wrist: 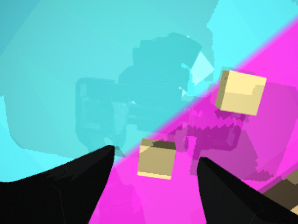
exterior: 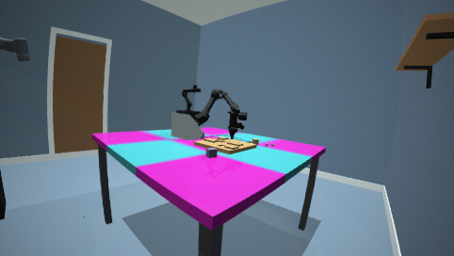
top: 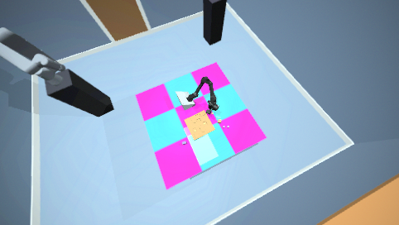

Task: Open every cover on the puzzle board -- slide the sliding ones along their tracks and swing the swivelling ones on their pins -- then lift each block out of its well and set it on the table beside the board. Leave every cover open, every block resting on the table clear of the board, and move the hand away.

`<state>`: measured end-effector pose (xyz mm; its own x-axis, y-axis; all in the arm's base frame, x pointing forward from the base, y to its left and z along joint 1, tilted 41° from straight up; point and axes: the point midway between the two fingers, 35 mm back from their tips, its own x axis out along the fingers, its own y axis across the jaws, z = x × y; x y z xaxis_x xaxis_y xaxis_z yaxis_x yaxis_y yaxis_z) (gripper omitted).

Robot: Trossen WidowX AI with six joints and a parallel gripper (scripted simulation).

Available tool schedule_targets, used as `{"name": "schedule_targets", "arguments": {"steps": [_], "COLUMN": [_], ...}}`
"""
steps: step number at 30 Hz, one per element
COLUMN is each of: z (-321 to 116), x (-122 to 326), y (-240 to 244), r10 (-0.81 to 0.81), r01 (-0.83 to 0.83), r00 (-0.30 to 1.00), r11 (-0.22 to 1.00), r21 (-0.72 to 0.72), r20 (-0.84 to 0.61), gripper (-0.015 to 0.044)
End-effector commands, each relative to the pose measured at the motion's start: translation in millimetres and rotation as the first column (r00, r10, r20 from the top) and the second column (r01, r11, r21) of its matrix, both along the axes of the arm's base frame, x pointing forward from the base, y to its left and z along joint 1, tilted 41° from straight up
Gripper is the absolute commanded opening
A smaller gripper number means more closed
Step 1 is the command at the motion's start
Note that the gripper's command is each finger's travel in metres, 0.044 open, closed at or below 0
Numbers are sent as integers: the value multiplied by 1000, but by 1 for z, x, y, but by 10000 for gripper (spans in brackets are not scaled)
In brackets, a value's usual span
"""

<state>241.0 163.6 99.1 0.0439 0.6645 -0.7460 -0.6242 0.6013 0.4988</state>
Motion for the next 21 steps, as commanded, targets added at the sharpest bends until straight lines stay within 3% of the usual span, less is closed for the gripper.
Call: {"name": "schedule_targets", "arguments": {"steps": [1, 5, 21], "z": [0, 2, 38], "x": [0, 0, 0], "y": [0, -2, -36], "r10": [2, 2, -1], "r01": [-2, -2, 1], "r00": [1000, 1000, 1000], "r11": [1000, 1000, 1000], "r21": [0, -1, -10], "r20": [1, 1, -2], "gripper": [343, 440, 440]}}
